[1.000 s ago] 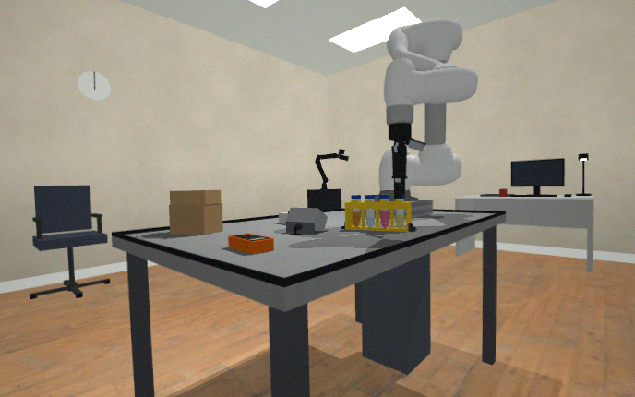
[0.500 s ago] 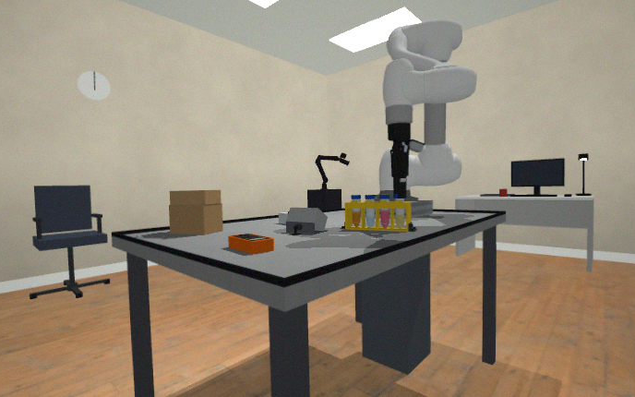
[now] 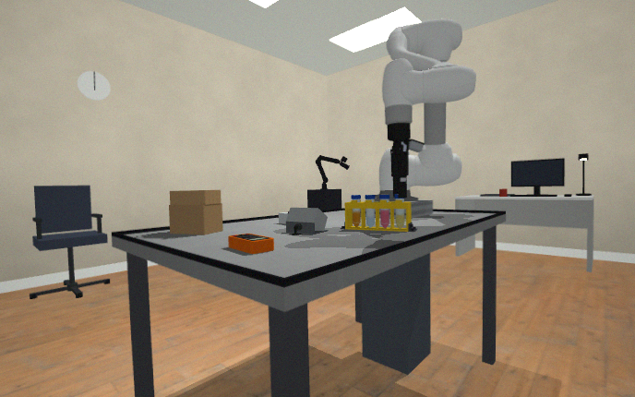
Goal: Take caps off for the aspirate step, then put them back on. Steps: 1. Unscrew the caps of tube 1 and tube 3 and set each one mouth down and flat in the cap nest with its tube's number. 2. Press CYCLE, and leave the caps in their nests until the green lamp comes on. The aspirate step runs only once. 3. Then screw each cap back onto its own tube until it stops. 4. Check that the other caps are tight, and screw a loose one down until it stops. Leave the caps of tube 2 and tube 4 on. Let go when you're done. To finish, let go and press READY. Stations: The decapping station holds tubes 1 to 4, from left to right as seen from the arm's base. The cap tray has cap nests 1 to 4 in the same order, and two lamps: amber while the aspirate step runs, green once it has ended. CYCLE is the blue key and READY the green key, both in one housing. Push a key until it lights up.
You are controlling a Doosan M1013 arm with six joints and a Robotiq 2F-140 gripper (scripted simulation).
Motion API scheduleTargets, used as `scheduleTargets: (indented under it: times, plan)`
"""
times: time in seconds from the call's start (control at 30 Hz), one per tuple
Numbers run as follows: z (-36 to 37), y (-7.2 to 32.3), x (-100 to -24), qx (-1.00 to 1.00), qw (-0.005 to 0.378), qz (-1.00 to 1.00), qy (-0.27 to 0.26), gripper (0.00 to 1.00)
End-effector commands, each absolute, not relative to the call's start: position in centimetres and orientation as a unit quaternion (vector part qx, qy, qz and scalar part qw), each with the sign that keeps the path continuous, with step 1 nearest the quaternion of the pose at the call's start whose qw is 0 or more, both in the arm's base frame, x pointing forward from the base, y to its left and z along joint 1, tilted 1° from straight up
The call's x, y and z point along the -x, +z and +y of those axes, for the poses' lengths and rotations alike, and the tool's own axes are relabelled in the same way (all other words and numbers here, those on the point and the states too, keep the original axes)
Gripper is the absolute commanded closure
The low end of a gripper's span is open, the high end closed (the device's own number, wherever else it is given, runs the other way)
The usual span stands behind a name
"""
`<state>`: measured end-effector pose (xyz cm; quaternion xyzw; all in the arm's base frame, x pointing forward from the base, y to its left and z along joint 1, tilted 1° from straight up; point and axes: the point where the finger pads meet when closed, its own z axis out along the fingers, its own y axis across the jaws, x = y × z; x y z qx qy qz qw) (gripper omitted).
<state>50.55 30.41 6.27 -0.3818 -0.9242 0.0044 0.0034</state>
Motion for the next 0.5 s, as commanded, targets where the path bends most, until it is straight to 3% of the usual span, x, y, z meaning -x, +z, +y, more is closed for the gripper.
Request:
scheduleTargets:
  times: [0.0,0.47]
  plan:
    - [30.44,6.33,-50.59,0.507,0.002,-0.862,0.005,0.59]
    - [30.43,6.33,-50.59,0.758,0.000,-0.652,0.005,0.59]
